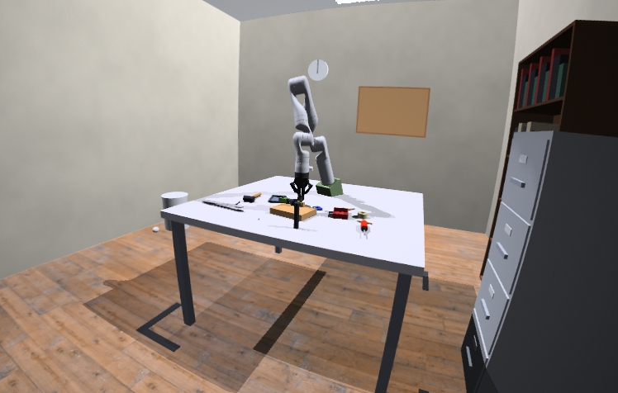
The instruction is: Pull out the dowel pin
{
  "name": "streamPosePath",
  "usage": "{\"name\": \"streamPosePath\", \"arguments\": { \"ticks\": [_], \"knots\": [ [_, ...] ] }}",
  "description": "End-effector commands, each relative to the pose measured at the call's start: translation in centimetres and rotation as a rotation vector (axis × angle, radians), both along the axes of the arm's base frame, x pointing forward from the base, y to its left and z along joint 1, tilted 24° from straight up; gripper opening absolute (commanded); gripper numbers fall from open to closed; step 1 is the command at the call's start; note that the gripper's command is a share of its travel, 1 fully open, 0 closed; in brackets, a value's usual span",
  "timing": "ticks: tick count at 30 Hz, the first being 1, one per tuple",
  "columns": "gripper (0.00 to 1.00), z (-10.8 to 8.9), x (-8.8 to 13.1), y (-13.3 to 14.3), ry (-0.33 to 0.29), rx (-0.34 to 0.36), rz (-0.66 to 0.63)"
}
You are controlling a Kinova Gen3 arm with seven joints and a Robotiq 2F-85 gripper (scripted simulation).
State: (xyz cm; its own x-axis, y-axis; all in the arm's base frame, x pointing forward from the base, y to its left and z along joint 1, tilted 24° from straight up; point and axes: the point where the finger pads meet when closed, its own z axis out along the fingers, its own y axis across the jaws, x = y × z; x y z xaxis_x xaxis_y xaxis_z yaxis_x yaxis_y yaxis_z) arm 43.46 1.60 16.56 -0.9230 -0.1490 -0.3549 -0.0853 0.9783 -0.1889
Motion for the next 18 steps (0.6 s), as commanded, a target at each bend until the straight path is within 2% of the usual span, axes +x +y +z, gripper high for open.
{"name": "streamPosePath", "arguments": {
  "ticks": [1,18],
  "knots": [
    [0.10,0.08,0.04,0.02,-0.001,-0.002,0.007],
    [0.10,0.09,0.03,0.02,0.004,-0.016,0.040]
  ]
}}
